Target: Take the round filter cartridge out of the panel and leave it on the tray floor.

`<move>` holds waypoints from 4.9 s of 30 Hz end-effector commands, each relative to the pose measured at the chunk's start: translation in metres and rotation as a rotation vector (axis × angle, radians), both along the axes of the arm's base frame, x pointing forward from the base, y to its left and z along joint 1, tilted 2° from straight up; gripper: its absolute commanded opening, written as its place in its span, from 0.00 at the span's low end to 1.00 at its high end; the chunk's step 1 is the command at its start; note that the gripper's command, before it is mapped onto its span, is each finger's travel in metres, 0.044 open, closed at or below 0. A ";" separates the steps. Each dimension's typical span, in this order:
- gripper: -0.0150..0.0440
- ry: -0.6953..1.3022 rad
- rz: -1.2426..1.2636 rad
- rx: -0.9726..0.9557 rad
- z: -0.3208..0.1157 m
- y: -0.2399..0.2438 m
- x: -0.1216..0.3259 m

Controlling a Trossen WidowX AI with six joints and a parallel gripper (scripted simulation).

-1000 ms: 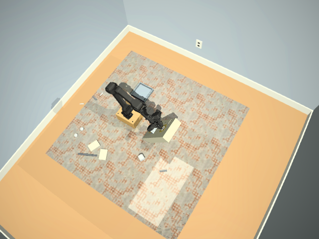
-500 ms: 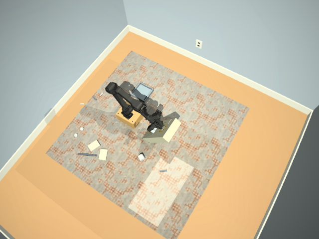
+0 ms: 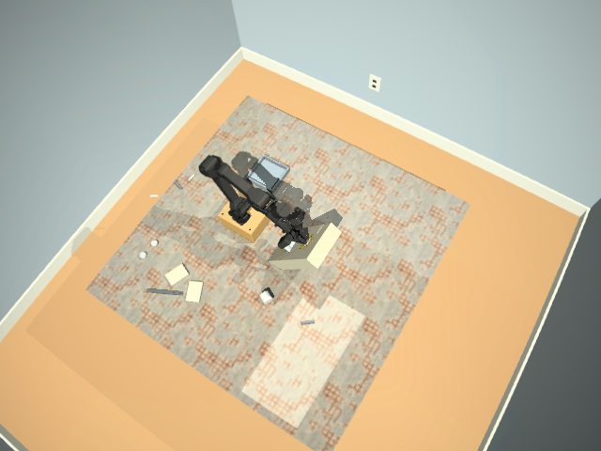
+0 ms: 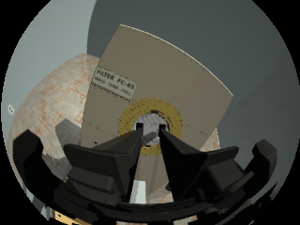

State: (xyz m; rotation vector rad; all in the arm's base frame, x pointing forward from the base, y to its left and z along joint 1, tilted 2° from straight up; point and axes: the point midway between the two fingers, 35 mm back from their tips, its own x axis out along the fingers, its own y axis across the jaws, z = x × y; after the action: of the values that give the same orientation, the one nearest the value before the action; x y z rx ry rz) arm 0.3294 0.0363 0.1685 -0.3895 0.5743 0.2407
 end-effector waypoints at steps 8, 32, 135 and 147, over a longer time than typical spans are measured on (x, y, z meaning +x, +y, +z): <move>0.43 -0.002 -0.002 -0.004 0.000 -0.001 0.001; 0.43 -0.003 -0.002 -0.004 -0.006 0.000 0.010; 0.25 -0.168 0.872 -1.251 0.029 -0.006 -0.039; 0.25 -0.165 0.867 -1.241 0.021 -0.008 -0.056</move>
State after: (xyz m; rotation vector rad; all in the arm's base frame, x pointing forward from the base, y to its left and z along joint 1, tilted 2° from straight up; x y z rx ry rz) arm 0.2782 0.0292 0.1962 -1.8612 0.2944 0.6698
